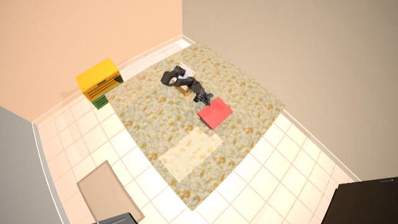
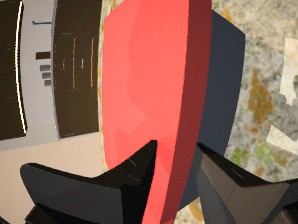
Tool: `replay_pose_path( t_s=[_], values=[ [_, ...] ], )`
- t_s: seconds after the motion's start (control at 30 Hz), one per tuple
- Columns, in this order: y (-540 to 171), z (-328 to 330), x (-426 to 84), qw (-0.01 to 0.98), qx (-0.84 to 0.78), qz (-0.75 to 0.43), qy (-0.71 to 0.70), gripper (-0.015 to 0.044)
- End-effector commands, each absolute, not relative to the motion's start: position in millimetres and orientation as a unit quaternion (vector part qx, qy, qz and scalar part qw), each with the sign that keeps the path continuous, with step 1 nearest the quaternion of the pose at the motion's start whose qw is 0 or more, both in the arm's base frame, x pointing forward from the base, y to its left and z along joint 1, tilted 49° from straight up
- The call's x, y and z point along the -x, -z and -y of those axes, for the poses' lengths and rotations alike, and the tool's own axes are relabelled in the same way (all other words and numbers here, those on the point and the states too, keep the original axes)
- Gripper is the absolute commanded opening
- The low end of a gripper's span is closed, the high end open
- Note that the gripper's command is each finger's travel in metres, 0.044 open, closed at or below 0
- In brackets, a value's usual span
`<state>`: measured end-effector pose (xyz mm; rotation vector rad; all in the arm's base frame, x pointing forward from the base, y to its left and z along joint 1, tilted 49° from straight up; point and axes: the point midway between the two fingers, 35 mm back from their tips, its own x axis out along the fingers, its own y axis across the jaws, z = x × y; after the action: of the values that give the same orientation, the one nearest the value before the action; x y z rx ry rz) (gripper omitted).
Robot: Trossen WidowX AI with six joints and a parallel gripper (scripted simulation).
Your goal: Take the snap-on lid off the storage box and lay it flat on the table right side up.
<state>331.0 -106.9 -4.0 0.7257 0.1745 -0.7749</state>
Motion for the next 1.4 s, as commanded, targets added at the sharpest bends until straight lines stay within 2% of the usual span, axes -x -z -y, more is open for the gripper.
replay_pose_path(
  t_s=[0.0, 1.37],
  values=[
    [4.0, 106.9, -331.5, 0.859, -0.345, -0.083, 0.369, 0.0000],
    [-29.8, 71.0, -348.2, 0.858, -0.346, -0.082, 0.370, 0.0000]
  ],
)
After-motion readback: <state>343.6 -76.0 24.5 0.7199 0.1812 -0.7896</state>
